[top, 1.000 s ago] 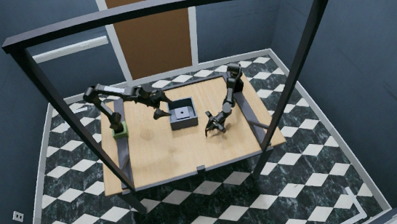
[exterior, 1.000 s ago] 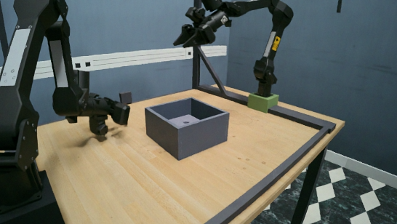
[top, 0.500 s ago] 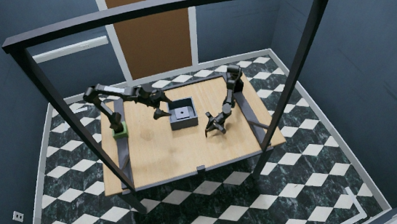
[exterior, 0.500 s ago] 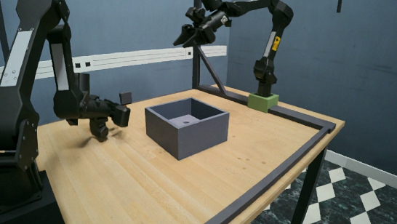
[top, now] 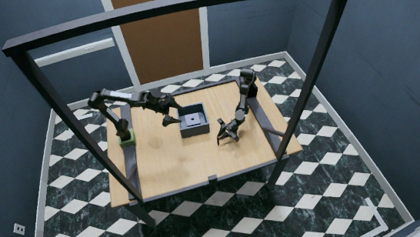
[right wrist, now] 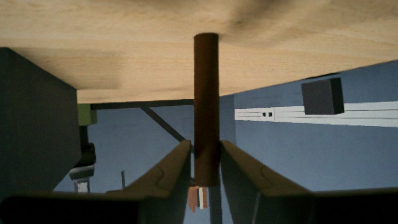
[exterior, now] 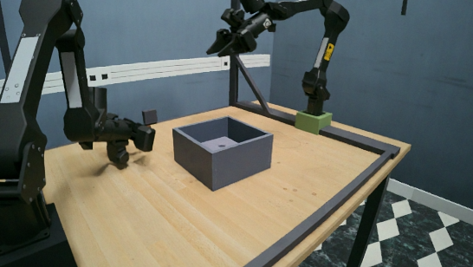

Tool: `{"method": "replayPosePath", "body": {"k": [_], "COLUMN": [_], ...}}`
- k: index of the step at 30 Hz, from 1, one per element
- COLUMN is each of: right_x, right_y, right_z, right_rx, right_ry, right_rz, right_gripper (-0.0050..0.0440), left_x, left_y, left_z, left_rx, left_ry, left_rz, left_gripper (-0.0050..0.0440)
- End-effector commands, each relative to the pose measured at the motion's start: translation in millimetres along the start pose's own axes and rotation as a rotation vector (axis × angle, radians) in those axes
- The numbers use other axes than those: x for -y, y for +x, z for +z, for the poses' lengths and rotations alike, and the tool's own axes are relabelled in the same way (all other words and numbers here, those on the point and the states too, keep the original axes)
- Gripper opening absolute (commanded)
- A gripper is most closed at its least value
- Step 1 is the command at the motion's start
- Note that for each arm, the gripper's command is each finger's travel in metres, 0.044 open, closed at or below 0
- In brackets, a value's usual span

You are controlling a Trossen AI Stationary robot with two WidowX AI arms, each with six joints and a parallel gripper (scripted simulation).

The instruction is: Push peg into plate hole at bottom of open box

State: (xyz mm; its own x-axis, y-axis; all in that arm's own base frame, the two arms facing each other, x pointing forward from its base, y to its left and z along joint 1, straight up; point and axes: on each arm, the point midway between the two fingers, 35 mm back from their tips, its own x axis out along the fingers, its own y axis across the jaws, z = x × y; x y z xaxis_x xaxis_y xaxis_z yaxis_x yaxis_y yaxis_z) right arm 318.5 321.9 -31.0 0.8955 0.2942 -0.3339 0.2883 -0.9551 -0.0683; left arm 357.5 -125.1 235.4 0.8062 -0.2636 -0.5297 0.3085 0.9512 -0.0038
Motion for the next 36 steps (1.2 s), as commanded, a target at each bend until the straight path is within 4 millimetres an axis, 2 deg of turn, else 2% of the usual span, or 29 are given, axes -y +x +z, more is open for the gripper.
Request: {"method": "replayPosePath", "body": {"k": [1, 10, 12, 15, 18, 20, 24, 27, 30, 35, 36], "right_x": [3, 3, 3, 3, 3, 3, 0, 0, 2, 6, 6], "right_y": [0, 0, 0, -11, -33, -33, -70, -72, -70, -67, -67], "right_z": [-8, -8, -8, -12, -12, -12, -9, -9, -12, -18, -18], "right_rx": [-0.016, -0.016, -0.016, -0.023, -0.022, -0.022, -0.017, -0.017, -0.019, 0.001, 0.001], "right_ry": [0.012, 0.012, 0.012, 0.021, 0.021, 0.021, 0.018, 0.018, 0.036, 0.173, 0.173], "right_rz": [-0.007, -0.007, -0.007, -0.009, -0.008, -0.008, -0.007, -0.007, -0.003, 0.054, 0.054], "right_gripper": [0.009, 0.009, 0.013, 0.013, 0.013, 0.013, 0.013, 0.013, 0.0202, 0.0322, 0.0322], "left_x": [0, 0, 0, 0, 0, 0, 0, 0, -1, 1, 1], "left_y": [-5, -5, -5, -5, -5, -5, -5, -5, -8, -33, -33], "left_z": [8, 8, 8, 8, 8, 8, 8, 8, 9, 19, 19], "left_rx": [0.024, 0.024, 0.024, 0.024, 0.024, 0.024, 0.024, 0.024, 0.03, 0.044, 0.044], "left_ry": [0.002, 0.002, 0.002, 0.002, 0.002, 0.002, 0.002, 0.002, 0.002, 0.004, 0.004], "left_rz": [0.003, 0.003, 0.003, 0.003, 0.003, 0.003, 0.003, 0.003, 0.006, 0.002, 0.002], "left_gripper": [0.044, 0.044, 0.044, 0.044, 0.044, 0.044, 0.044, 0.044, 0.044, 0.044, 0.044]}}
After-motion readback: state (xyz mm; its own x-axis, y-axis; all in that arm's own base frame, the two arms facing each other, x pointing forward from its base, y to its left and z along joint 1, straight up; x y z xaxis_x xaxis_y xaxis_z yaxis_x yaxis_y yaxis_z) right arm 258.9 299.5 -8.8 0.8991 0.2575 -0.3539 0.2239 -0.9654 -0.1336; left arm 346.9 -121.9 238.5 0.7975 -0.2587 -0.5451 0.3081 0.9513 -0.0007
